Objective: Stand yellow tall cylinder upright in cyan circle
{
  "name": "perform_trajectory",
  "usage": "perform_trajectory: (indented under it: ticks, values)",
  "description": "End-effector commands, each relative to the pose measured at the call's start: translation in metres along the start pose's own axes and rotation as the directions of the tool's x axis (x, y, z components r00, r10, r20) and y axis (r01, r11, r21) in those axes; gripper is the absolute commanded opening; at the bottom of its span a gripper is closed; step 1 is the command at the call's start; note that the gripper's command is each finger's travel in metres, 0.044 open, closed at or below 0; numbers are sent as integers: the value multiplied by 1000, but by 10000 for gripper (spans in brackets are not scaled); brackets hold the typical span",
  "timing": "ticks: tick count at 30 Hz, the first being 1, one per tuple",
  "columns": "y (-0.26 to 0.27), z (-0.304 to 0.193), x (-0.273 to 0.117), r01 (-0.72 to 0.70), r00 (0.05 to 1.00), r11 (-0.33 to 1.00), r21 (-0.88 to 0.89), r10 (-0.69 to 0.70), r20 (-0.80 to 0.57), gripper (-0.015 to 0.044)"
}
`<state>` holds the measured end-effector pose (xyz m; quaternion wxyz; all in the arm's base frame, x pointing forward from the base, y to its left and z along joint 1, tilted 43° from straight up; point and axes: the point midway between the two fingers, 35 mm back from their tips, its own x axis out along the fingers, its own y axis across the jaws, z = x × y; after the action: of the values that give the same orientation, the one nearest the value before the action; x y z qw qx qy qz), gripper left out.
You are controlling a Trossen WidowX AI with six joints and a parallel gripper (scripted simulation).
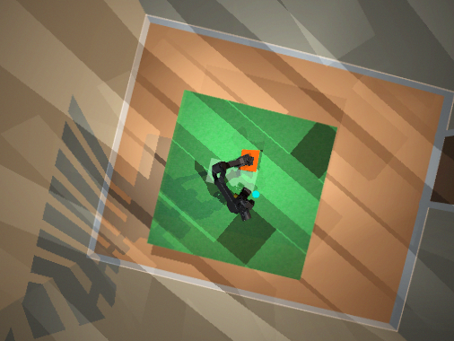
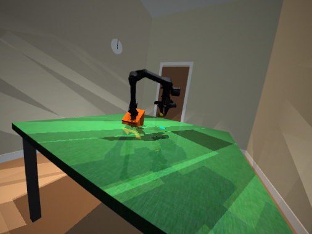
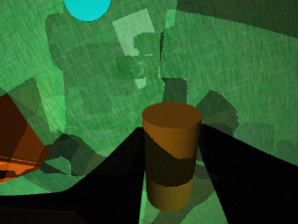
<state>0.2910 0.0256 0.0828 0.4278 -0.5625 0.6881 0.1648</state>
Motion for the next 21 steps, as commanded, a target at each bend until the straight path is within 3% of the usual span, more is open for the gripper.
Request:
perform_trajectory:
  ticks: [1,21]
  values:
    - [5,12,-1,-2,1000,1000,7,2,2,105]
    - [40,69,-1,-2,1000,999,41,2,-12,105]
